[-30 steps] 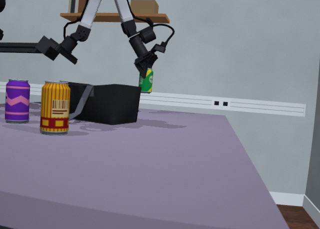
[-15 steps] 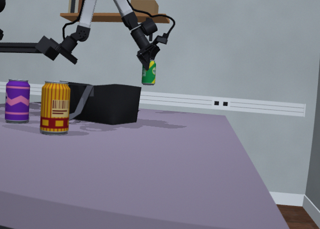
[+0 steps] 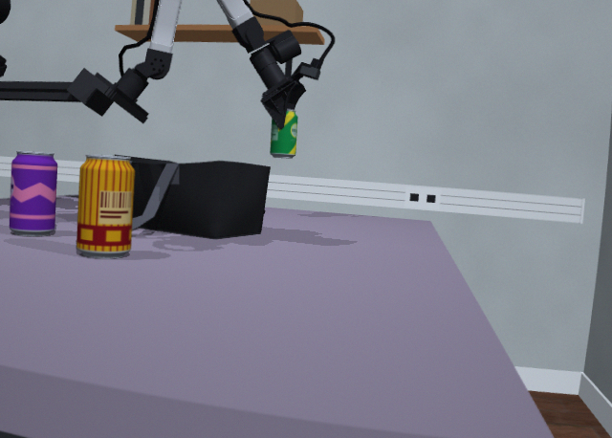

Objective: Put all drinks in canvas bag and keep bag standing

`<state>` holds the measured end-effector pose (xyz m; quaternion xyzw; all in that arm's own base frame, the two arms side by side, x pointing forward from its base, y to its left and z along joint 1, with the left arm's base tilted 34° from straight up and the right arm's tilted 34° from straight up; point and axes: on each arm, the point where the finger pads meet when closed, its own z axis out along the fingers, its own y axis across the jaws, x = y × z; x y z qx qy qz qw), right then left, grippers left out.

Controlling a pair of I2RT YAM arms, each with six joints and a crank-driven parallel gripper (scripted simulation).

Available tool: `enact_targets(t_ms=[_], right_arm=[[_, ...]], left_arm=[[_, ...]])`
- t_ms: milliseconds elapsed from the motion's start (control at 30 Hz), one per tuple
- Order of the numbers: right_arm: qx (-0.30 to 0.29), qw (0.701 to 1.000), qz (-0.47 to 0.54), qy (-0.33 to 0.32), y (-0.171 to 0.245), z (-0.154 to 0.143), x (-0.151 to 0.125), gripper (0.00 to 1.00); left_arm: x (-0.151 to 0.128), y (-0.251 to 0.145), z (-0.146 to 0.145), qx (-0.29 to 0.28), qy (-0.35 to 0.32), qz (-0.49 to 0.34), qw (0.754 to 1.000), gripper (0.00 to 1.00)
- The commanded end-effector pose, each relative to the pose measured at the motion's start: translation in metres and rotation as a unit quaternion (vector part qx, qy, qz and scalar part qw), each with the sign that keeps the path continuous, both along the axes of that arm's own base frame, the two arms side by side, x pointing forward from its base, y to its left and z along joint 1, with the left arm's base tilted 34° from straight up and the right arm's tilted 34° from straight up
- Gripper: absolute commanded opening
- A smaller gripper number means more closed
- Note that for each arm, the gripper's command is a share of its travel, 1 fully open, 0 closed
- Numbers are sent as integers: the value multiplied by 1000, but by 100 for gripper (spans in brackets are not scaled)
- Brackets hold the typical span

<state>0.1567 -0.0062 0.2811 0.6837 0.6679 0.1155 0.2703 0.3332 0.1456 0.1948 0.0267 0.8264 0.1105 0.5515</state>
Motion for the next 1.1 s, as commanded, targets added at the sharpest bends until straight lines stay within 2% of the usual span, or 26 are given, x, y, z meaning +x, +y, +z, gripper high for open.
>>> enact_targets(t_ms=[0,100,133,167,267,333,400,600,700,733,1067], right_arm=[[-5,1000,2,-17,0,6,0,100],[-5,1000,2,-17,0,6,0,100],[-5,1000,2,-17,0,6,0,100],[-5,1000,2,-17,0,6,0,100],[-5,1000,2,-17,0,6,0,100],[-5,1000,2,-17,0,6,0,100],[-5,1000,2,-17,0,6,0,100],[-5,1000,2,-17,0,6,0,100],[-5,1000,2,-17,0,6,0,100],[-5,1000,2,-17,0,6,0,100],[-5,1000,2,-17,0,6,0,100]], left_arm=[[6,2,43,33,-59,-6,998,74],[6,2,45,35,-63,-7,997,74],[3,0,29,27,-49,-7,998,74],[2,0,25,25,-46,-6,999,74],[4,1,34,30,-55,-6,998,74],[3,0,26,27,-48,-6,998,74],[4,1,34,32,-56,-6,998,74],[1,0,21,25,-45,-5,999,74],[5,2,39,34,-59,-5,998,74],[1,-5,17,20,-40,9,999,74],[8,-33,25,24,-54,-8,998,74]])
